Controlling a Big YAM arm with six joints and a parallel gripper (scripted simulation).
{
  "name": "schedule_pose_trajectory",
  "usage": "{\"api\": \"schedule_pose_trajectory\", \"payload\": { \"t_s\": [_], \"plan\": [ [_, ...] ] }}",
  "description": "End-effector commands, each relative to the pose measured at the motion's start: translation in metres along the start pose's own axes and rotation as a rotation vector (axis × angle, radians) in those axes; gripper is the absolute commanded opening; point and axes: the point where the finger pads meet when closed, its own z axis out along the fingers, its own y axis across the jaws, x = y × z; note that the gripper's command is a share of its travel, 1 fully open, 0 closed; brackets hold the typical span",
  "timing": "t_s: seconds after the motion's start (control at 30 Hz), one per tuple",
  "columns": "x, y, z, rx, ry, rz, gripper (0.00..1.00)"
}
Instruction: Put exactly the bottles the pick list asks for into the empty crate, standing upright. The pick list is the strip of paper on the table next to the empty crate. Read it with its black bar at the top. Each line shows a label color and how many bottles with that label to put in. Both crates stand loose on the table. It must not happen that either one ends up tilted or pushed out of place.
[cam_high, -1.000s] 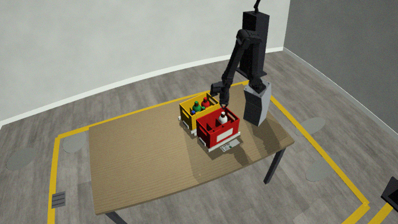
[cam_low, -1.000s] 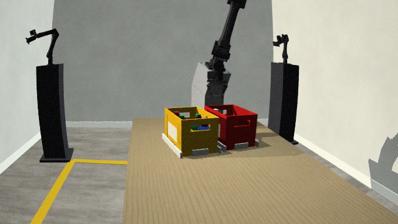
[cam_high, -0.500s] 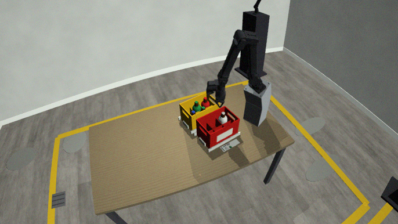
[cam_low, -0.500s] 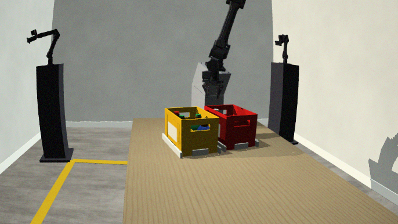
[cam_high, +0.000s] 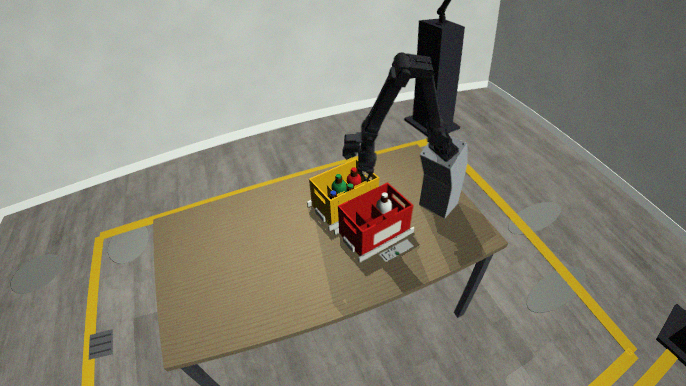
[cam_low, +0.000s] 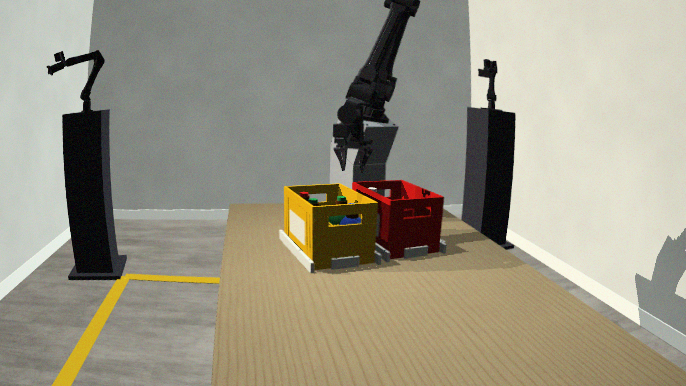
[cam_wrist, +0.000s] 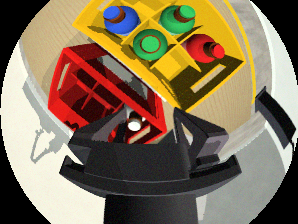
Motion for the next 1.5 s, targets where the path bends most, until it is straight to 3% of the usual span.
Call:
{"api": "schedule_pose_trajectory", "payload": {
  "t_s": [0.0,1.07,1.47],
  "plan": [
    [-0.026,-0.012,-0.001,0.002,-0.006,-0.004,0.61],
    [-0.159,-0.069,-0.004,0.003,-0.015,-0.005,0.61],
    [-0.145,-0.069,-0.007,0.004,-0.005,0.004,0.61]
  ]
}}
